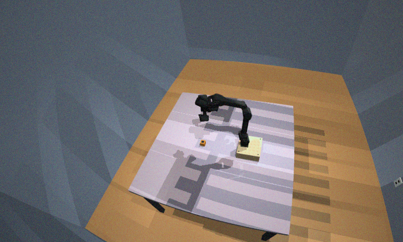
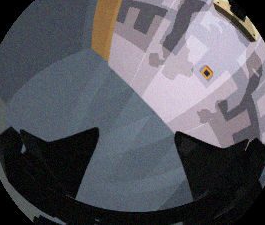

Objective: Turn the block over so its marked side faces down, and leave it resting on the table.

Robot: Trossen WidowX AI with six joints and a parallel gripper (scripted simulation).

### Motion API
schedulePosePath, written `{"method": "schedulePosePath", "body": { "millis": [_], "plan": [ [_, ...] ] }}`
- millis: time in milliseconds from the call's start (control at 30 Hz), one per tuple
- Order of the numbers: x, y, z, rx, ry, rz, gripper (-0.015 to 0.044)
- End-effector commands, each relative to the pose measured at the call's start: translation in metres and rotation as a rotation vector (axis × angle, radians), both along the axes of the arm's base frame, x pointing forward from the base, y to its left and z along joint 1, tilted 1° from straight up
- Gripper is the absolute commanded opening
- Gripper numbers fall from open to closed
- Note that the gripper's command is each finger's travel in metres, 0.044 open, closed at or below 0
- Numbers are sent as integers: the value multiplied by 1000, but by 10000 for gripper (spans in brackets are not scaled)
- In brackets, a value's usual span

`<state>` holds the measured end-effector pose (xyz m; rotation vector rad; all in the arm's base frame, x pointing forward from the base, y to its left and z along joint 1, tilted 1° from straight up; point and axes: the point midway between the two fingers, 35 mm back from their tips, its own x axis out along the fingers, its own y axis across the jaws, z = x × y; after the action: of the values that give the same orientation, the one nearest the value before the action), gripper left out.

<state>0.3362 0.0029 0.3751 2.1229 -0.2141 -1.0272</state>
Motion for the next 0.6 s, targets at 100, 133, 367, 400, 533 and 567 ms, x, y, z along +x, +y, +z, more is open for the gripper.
{"method": "schedulePosePath", "body": {
  "millis": [100,133,367,400,533,567],
  "plan": [
    [15,4,-27,-126,173,165,440],
    [21,5,-38,-174,242,235,440],
    [49,9,-119,-455,666,781,440],
    [52,9,-131,-487,716,866,440],
    [58,9,-172,-589,865,1177,440],
    [59,9,-180,-607,889,1242,440]
  ]
}}
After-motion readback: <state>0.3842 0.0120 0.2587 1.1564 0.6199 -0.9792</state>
